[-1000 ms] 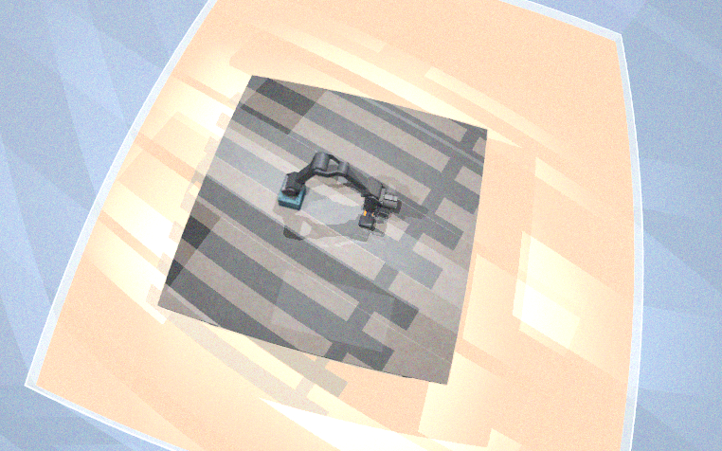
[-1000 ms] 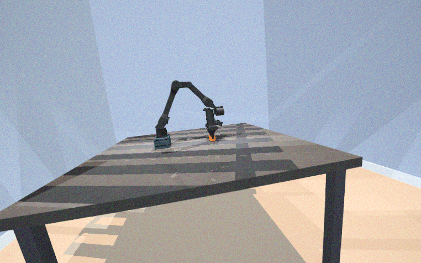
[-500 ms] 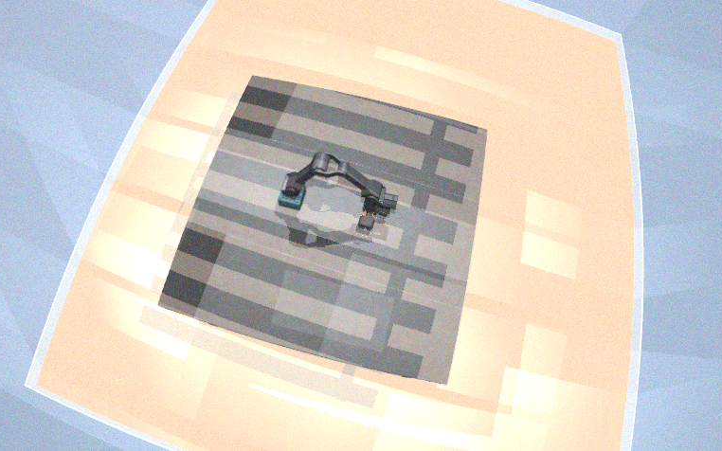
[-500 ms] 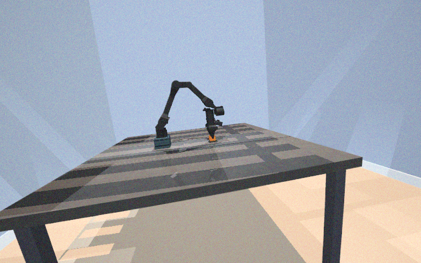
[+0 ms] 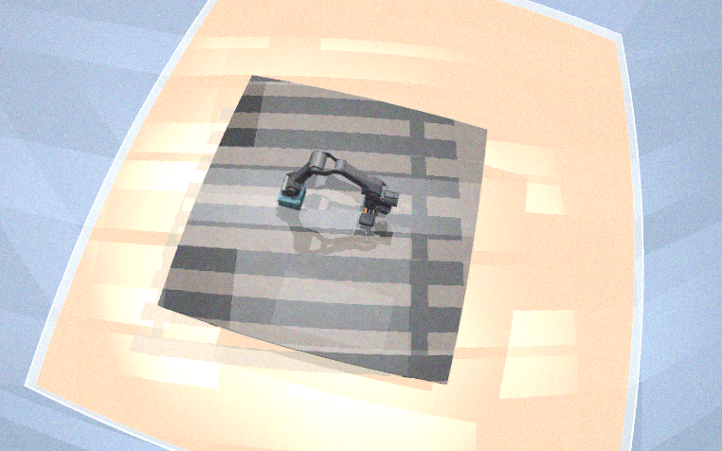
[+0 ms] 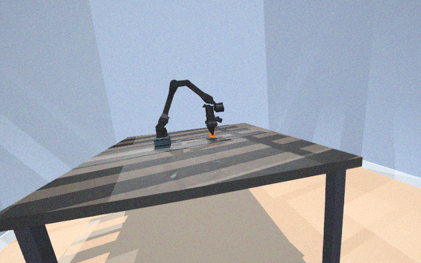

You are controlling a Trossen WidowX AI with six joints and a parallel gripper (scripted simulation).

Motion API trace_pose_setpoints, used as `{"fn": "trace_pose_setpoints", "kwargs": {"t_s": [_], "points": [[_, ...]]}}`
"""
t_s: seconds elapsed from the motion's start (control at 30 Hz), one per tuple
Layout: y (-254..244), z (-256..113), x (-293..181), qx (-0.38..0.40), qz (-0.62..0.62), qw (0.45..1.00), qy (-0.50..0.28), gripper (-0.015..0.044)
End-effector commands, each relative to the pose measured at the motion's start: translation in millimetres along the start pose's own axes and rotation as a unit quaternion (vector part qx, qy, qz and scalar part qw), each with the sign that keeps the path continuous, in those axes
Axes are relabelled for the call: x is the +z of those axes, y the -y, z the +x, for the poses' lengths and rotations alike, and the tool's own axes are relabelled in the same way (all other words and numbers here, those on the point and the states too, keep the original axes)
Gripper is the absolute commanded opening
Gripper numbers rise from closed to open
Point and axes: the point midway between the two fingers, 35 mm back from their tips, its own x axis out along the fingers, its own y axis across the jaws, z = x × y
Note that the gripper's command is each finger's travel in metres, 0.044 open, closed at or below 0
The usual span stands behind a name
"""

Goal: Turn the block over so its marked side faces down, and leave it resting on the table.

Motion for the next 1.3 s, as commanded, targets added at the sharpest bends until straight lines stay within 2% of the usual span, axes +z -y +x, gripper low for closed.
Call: {"fn": "trace_pose_setpoints", "kwargs": {"t_s": [0.0,1.07,1.27], "points": [[0.2,-1.5,-0.2,-0.001,0.0,1.0,0.011,0.0],[0.2,5.7,-5.6,-0.001,0.0,0.965,0.261,0.0],[0.3,4.9,-6.9,-0.001,0.0,0.962,0.272,0.0]]}}
